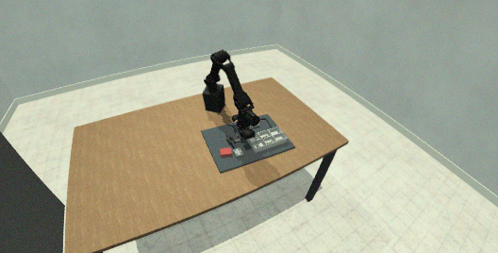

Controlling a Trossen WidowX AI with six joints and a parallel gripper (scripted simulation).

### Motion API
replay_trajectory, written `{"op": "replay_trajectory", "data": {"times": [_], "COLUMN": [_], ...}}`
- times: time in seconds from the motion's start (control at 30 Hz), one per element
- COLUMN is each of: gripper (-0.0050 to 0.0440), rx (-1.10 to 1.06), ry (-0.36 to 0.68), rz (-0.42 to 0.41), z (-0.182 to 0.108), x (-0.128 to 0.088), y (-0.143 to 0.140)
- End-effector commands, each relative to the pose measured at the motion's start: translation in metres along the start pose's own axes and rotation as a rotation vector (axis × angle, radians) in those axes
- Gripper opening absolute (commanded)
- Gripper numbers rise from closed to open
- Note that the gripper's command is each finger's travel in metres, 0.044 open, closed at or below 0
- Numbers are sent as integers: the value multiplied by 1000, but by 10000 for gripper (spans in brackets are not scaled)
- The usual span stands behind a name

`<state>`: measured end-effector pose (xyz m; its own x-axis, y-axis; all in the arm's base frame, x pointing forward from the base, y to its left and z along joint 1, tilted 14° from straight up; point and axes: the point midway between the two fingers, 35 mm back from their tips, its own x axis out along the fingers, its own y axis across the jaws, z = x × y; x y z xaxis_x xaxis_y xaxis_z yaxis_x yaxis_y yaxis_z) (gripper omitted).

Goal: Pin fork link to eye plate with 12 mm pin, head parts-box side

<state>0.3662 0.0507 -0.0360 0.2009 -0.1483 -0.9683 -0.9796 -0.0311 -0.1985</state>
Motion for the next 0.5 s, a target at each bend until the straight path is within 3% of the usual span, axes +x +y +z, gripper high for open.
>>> {"op": "replay_trajectory", "data": {"times": [0.0, 0.47], "gripper": [0, 0], "rx": [-1, -1], "ry": [3, 3], "rz": [10, 10], "z": [0, 1], "x": [10, 24], "y": [2, 2]}}
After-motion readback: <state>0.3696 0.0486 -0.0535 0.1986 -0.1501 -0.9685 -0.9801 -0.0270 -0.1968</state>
